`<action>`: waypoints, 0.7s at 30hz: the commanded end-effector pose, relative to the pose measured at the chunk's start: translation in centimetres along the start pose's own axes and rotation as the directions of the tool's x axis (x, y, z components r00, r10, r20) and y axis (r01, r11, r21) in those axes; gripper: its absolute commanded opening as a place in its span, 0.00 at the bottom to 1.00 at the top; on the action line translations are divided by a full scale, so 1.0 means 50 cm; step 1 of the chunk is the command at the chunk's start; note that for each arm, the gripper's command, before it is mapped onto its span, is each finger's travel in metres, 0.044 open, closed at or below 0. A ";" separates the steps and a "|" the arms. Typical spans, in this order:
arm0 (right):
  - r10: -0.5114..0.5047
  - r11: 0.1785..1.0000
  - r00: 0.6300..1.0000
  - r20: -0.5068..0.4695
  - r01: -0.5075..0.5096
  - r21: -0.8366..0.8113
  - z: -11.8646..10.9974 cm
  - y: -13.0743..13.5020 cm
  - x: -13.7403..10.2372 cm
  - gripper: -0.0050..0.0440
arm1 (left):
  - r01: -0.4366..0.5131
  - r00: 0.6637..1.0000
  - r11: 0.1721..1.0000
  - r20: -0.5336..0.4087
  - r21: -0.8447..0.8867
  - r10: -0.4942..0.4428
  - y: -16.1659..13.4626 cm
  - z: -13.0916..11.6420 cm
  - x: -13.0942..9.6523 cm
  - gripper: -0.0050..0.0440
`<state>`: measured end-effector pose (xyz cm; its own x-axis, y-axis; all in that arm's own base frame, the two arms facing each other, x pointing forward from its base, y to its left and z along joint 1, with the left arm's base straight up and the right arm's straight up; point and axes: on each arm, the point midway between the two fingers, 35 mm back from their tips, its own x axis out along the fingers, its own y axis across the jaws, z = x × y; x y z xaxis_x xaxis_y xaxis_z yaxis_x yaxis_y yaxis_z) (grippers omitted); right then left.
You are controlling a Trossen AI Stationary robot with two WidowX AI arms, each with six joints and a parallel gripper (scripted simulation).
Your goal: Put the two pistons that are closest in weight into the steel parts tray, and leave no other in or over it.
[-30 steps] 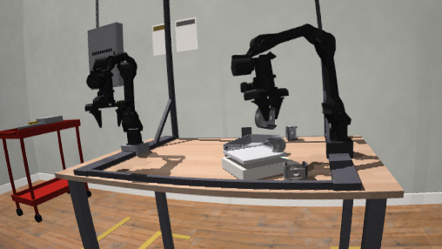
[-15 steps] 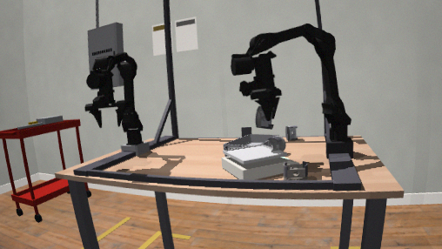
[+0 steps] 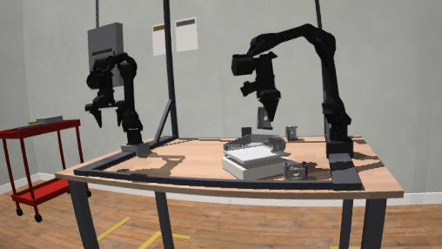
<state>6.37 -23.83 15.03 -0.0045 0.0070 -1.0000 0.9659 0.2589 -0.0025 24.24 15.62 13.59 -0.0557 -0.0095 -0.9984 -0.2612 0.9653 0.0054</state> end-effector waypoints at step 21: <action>0.002 1.000 0.999 0.032 -0.003 0.001 0.010 0.000 -0.017 0.92 | 0.015 0.997 0.964 0.078 -0.266 0.006 0.031 0.106 -0.033 0.43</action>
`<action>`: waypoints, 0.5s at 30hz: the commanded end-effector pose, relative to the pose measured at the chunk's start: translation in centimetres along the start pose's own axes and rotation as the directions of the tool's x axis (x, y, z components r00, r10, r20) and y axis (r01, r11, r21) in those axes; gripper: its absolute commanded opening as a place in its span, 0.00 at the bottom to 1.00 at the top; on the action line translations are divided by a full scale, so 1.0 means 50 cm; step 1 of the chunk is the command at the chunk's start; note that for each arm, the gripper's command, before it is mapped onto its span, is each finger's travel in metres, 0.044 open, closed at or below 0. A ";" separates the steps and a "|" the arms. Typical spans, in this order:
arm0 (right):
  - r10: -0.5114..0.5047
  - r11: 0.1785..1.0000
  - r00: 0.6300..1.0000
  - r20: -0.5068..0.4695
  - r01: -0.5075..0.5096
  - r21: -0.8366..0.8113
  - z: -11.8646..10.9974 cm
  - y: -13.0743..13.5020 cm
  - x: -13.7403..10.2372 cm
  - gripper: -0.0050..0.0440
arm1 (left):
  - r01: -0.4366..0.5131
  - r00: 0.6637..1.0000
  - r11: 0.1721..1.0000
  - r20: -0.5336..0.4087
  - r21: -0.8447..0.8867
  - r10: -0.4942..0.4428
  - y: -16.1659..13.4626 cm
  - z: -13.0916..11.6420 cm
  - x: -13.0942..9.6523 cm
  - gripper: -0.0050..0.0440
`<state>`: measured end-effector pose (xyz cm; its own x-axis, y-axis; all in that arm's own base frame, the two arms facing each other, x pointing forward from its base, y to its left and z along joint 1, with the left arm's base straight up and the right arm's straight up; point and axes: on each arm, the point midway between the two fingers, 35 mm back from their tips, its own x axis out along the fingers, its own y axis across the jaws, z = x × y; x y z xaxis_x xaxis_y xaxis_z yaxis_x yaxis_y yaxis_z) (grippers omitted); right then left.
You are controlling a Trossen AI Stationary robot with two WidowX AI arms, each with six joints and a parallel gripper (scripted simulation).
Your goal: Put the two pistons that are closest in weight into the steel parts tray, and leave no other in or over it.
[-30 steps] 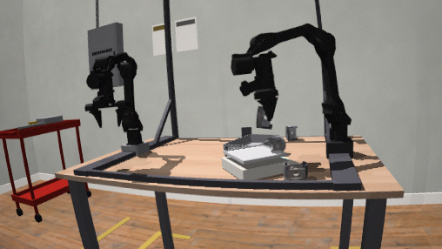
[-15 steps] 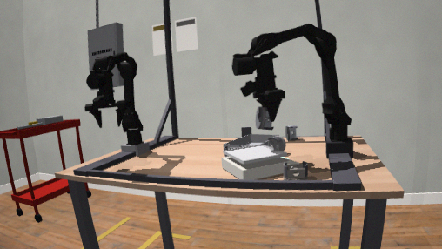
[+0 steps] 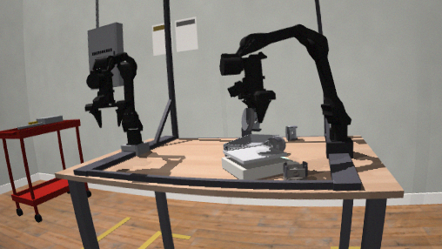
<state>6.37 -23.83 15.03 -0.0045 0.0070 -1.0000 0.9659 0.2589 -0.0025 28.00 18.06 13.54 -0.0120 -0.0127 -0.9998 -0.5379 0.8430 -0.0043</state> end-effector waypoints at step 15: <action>0.002 1.000 0.999 0.032 -0.003 0.001 0.010 0.000 -0.017 0.92 | -0.083 0.996 0.928 0.057 0.363 0.067 -0.004 0.022 -0.038 0.43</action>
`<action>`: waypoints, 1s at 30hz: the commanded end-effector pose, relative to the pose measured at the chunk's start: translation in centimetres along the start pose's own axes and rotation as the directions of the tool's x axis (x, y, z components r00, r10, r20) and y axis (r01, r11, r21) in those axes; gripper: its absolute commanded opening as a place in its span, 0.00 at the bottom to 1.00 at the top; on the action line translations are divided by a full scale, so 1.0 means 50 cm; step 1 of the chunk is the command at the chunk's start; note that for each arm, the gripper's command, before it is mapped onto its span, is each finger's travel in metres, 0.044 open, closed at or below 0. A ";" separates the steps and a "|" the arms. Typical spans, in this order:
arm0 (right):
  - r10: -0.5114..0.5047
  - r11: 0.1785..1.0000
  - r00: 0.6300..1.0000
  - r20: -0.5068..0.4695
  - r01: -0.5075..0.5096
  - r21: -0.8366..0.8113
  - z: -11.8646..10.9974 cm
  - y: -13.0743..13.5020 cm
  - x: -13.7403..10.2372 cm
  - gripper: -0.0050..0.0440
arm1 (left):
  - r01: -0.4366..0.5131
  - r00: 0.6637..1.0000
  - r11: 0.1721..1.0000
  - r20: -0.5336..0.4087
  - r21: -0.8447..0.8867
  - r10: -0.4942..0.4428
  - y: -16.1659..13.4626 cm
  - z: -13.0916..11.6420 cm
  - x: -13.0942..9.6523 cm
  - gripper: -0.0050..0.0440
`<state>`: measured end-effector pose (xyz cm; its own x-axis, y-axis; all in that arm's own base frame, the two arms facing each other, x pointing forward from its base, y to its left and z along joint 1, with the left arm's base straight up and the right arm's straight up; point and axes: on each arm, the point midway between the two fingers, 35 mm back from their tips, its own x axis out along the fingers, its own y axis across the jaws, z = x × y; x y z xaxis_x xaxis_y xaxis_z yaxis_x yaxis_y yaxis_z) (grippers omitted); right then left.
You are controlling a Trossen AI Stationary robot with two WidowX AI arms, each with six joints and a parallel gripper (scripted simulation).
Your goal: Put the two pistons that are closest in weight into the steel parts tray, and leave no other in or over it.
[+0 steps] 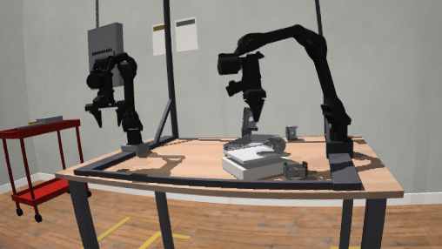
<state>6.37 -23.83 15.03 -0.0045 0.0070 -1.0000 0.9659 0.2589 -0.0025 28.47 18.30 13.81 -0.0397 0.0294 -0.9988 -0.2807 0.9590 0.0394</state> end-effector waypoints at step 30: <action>0.002 1.000 0.999 0.032 -0.003 0.001 0.010 0.000 -0.017 0.92 | -0.150 0.987 0.706 0.069 0.692 0.142 0.000 0.002 -0.028 0.43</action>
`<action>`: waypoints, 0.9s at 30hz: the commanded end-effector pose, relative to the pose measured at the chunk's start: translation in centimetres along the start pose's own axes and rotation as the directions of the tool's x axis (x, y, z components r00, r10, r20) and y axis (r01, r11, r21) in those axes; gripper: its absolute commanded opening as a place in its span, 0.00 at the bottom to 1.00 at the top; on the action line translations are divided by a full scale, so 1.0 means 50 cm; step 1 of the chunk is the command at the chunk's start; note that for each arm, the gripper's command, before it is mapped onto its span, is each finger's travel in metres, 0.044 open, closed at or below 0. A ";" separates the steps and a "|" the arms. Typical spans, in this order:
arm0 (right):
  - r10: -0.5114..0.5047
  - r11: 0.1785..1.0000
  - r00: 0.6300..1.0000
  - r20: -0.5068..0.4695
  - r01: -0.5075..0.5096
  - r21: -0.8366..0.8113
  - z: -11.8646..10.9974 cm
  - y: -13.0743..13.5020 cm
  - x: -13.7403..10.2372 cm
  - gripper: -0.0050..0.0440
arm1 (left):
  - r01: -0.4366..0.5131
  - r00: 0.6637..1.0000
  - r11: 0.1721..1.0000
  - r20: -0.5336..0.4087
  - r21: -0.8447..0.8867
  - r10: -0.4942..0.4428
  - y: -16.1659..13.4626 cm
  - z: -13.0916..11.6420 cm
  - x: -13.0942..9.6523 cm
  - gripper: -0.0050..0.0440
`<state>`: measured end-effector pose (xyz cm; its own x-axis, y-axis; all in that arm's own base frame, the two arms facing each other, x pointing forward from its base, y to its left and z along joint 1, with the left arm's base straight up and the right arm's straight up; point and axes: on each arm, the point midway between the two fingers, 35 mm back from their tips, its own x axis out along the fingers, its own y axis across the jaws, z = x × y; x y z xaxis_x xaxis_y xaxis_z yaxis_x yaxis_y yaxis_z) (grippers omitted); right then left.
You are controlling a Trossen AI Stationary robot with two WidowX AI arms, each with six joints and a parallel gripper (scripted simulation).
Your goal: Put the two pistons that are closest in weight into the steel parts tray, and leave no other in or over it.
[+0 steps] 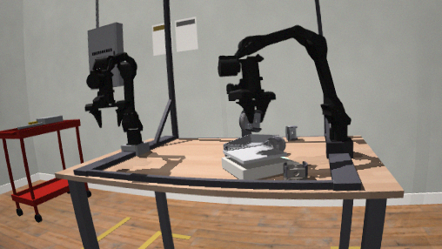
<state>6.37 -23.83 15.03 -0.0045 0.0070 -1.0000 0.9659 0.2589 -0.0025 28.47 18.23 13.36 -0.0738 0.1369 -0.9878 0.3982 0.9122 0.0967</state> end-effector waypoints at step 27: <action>0.002 1.000 0.999 0.032 -0.003 0.001 0.010 0.000 -0.017 0.92 | -0.164 0.985 0.814 0.054 0.557 0.161 0.007 -0.003 -0.039 0.43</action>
<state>6.37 -23.83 15.03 -0.0045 0.0070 -1.0000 0.9659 0.2589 -0.0025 28.41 18.30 13.43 -0.0198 0.2257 -0.9740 0.8396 0.5326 0.1064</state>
